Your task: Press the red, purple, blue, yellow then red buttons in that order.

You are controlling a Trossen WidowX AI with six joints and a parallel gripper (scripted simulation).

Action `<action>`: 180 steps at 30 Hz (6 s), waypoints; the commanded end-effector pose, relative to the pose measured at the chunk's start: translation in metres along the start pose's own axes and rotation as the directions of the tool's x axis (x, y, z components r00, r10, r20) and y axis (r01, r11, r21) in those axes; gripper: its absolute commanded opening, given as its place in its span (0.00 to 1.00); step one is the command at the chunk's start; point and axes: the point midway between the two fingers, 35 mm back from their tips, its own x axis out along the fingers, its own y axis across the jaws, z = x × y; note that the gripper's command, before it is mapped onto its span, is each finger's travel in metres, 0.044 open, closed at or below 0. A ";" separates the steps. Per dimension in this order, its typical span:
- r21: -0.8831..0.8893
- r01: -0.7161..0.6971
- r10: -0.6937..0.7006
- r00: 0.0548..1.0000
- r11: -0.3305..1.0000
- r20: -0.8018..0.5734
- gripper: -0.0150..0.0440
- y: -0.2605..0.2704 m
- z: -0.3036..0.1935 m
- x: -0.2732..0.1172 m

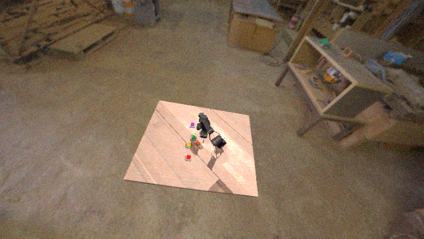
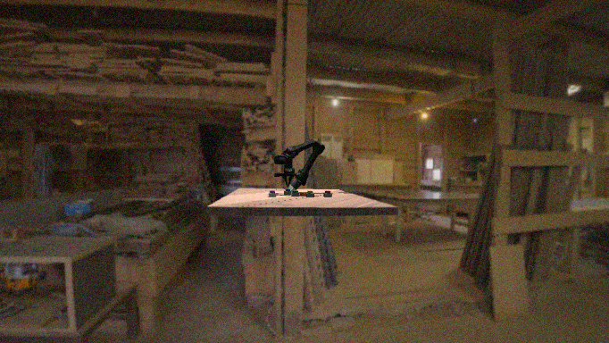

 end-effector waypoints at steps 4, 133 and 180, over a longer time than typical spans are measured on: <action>-0.006 0.009 -0.009 1.000 1.000 0.005 0.29 -0.001 0.001 -0.021; -0.013 -0.007 0.007 1.000 1.000 0.010 0.29 0.262 0.105 -0.002; 0.037 0.000 -0.003 0.998 0.999 0.068 0.60 0.257 0.064 -0.075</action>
